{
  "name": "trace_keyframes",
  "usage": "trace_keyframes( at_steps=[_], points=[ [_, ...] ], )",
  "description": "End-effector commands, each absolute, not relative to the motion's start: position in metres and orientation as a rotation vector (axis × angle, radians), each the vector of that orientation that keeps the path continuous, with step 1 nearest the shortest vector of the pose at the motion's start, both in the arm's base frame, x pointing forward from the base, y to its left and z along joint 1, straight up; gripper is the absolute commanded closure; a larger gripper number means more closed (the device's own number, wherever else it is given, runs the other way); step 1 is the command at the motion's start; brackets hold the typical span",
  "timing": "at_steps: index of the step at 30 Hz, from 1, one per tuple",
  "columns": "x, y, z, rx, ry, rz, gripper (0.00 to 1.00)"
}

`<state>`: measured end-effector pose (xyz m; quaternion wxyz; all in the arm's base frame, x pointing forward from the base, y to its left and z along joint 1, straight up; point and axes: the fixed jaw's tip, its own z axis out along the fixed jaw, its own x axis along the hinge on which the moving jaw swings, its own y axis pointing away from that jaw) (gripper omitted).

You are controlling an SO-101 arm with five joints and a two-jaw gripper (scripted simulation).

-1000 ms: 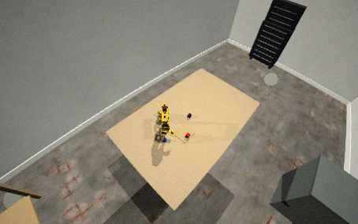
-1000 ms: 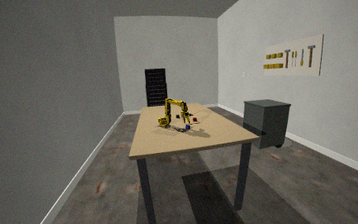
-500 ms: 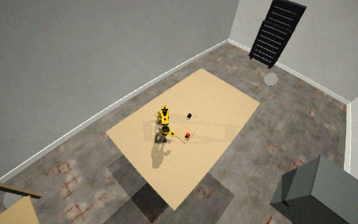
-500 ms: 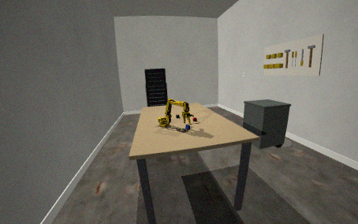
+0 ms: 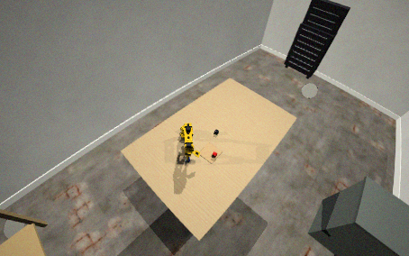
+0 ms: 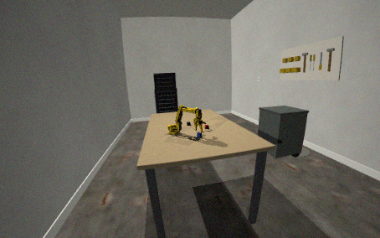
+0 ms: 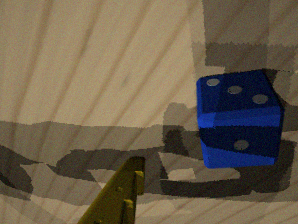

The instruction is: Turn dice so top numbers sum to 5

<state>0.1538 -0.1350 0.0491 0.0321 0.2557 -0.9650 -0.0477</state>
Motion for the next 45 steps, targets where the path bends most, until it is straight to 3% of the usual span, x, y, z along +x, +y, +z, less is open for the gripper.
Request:
trace_keyframes(
  at_steps=[1,45],
  points=[
    [0.159,-0.137,0.056,0.817,-2.988,-0.100,0.65],
    [0.158,-0.136,0.010,0.817,-2.988,-0.100,0.65]
  ],
)
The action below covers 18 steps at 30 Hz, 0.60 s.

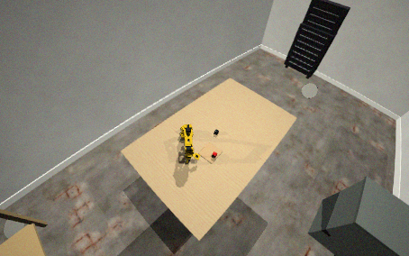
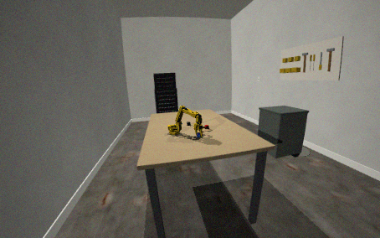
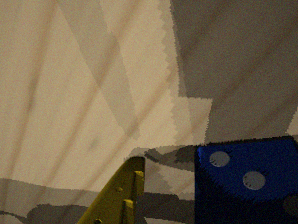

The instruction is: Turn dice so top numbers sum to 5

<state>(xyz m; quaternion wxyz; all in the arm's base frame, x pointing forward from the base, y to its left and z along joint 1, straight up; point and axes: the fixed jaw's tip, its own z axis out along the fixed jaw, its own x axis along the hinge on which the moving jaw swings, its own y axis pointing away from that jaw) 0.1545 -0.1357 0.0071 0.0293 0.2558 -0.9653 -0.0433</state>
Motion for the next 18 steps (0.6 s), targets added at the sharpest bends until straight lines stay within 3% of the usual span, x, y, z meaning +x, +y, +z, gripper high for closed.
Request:
trace_keyframes(
  at_steps=[1,18],
  points=[
    [0.1583,-0.1364,0.0102,0.817,-2.988,-0.100,0.65],
    [0.1593,-0.1384,0.0101,0.817,-2.988,-0.100,0.69]
  ],
)
